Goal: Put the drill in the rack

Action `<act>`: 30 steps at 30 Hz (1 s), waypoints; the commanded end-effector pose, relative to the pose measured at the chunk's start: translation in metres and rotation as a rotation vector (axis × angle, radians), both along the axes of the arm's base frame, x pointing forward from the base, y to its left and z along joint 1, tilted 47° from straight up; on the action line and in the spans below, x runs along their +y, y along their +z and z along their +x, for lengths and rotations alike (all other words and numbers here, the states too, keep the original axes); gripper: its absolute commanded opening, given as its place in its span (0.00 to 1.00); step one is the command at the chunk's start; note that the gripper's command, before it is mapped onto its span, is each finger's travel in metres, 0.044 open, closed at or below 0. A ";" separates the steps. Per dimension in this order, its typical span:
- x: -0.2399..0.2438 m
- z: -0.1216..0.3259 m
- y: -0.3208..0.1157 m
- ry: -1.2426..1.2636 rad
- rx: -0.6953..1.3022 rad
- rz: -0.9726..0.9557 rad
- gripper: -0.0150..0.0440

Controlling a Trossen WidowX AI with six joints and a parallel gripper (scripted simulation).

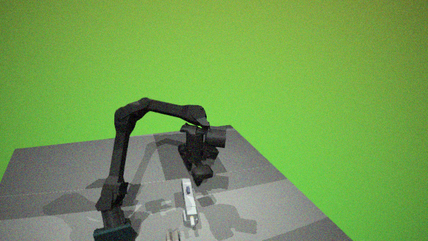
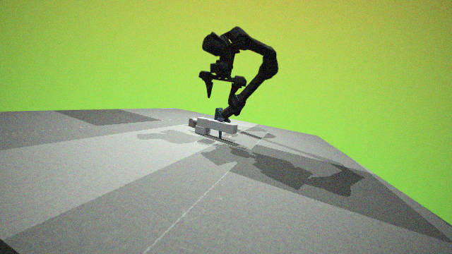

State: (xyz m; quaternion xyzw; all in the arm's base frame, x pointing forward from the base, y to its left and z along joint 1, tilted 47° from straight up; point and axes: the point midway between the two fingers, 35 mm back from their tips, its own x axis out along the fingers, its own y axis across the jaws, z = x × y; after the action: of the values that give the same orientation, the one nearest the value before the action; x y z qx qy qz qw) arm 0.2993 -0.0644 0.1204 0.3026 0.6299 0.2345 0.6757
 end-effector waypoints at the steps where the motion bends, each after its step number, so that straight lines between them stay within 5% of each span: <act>1: -0.009 -0.005 -0.037 0.206 -0.173 -0.018 1.00; 14: -0.019 -0.044 -0.153 0.980 -0.898 -0.056 1.00; 30: -0.019 -0.045 -0.154 0.990 -0.908 -0.056 1.00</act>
State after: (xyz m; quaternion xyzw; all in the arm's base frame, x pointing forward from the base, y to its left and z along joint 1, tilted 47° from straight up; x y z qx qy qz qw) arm 0.2552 -0.0829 -0.0331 -0.1654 0.3546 0.6027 0.6954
